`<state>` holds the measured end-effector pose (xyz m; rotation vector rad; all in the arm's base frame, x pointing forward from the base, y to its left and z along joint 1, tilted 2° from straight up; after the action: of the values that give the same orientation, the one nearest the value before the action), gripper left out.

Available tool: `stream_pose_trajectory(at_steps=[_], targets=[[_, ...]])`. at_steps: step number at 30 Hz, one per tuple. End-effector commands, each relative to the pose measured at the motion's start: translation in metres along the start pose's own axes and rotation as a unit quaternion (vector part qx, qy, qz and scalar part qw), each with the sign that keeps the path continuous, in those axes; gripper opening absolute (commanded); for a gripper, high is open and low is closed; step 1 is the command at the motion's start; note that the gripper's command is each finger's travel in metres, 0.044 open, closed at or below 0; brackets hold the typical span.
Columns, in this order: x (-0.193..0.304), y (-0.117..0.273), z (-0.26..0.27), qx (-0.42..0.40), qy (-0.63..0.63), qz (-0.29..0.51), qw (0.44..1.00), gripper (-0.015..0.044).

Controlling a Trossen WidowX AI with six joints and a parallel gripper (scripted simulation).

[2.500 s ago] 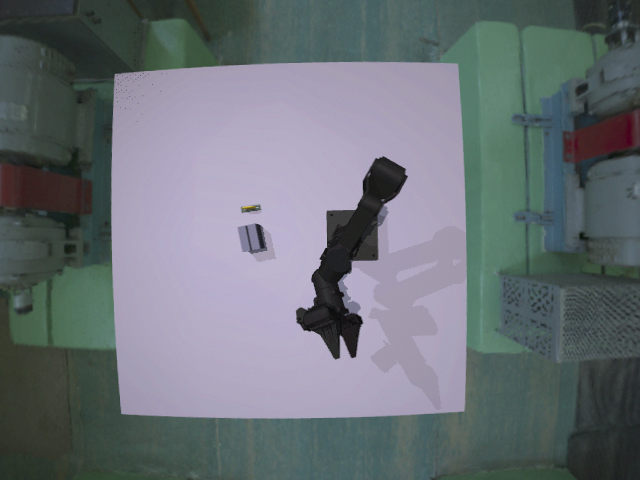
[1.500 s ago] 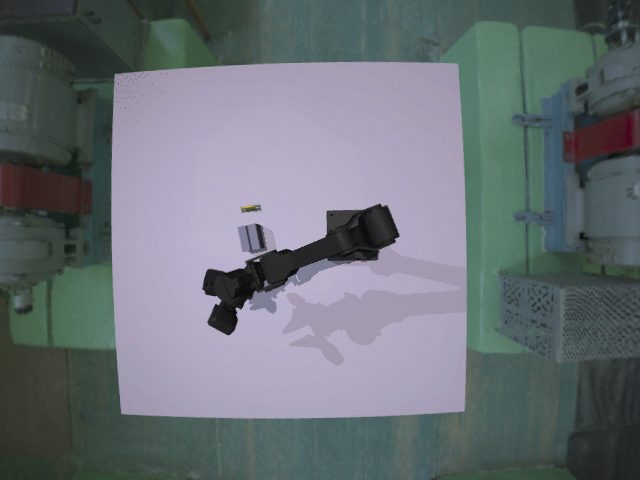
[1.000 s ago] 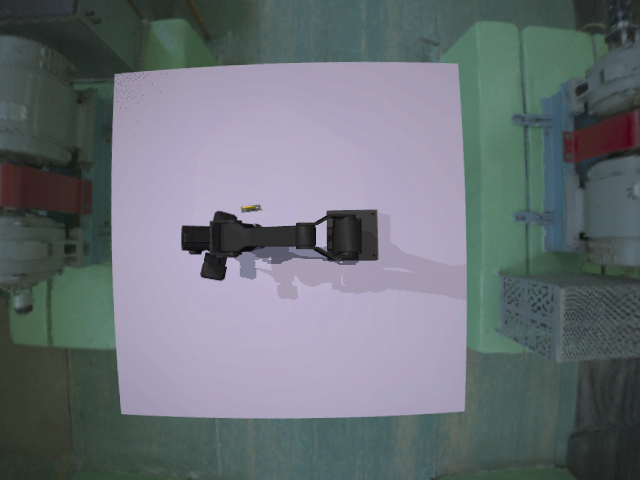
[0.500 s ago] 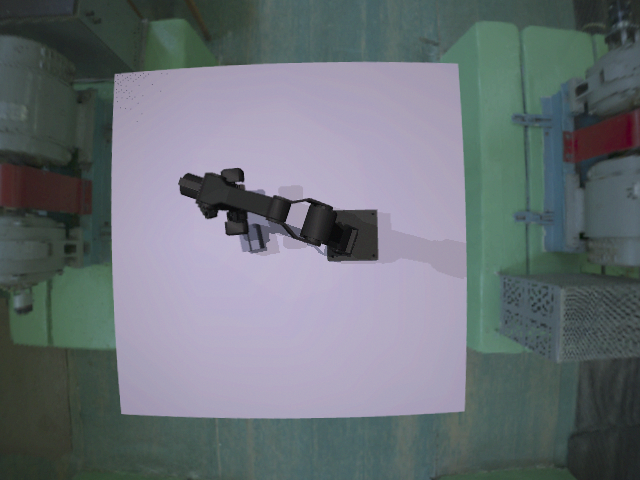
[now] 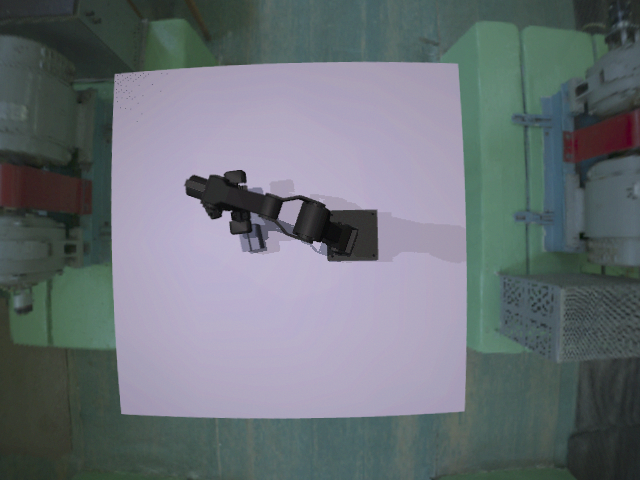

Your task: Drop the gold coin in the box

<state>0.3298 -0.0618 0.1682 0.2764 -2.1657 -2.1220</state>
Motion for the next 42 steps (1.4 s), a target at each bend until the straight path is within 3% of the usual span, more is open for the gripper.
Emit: stream_pose_trajectory(at_steps=[1, 39, 42], targets=[[0.000, -0.012, 0.000, 0.001, 0.002, 0.003, 1.000, 0.0161], [0.000, -0.066, 0.000, 0.001, 0.002, 0.003, 1.000, 0.0161], [0.000, -0.066, 0.000, 0.001, 0.002, 0.003, 1.000, 0.0082]])
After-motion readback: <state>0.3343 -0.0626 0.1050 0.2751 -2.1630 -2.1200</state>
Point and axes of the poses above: the point midway between the two fingers, 35 mm back from their tips, its own y axis back along the fingers, its own z axis across the jaws, x = y × z, the point moved 10 cm from there along y, back along the fingers, and after that the axes turned 4 degrees about -y, right-handed, at the moved point
